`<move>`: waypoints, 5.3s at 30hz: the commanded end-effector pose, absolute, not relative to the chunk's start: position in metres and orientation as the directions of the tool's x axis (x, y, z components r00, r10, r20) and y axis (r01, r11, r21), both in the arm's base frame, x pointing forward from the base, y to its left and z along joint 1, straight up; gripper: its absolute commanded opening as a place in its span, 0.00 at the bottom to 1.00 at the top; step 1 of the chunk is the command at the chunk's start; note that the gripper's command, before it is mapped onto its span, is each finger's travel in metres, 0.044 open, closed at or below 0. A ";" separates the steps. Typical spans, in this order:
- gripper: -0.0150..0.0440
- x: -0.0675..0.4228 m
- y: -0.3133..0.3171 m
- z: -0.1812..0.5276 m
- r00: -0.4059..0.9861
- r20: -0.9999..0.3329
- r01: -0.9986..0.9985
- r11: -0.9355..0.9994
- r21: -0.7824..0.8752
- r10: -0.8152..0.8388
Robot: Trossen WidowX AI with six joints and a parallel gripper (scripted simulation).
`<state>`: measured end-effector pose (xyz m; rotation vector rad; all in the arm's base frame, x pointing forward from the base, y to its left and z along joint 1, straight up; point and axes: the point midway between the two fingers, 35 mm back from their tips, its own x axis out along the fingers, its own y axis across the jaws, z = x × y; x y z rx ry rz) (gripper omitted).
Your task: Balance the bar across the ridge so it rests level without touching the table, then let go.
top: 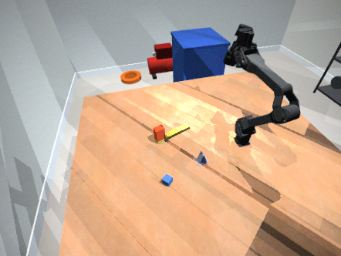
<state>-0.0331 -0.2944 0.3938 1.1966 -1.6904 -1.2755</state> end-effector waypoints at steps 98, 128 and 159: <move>0.79 0.345 -0.141 0.084 0.026 -1.000 0.314 -0.949 0.018 -0.011; 0.79 0.344 -0.141 0.050 0.026 -1.000 0.314 -0.949 0.018 -0.011; 0.26 0.345 -0.141 0.054 0.025 -1.000 0.316 -0.948 0.020 -0.013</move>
